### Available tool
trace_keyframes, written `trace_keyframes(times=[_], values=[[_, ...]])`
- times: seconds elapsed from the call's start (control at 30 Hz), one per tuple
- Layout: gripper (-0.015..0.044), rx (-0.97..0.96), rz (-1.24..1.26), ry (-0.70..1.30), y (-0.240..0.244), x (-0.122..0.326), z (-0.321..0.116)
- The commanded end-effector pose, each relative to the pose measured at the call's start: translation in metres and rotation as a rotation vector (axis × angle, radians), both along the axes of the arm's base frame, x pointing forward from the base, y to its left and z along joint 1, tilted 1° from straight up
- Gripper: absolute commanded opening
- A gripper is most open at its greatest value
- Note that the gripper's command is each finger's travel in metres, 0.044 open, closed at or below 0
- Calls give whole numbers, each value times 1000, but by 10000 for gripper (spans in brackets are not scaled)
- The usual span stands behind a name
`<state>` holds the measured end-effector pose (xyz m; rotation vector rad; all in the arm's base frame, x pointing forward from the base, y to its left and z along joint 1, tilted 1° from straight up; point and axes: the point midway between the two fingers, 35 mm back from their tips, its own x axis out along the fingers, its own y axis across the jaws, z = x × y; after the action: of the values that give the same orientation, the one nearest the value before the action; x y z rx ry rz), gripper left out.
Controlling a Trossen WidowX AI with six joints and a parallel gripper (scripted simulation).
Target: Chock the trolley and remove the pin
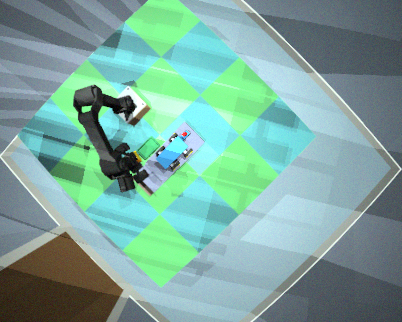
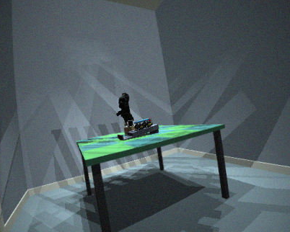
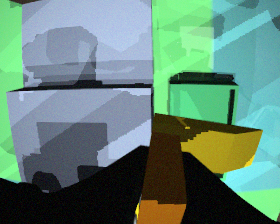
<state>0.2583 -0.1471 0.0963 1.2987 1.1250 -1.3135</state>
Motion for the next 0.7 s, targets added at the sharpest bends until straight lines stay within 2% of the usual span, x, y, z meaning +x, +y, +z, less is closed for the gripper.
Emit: trace_keyframes(times=[0.0,0.67], values=[[0,13,-131,1,-2,1,0],[0,63,-846,18,-4,1,0]])
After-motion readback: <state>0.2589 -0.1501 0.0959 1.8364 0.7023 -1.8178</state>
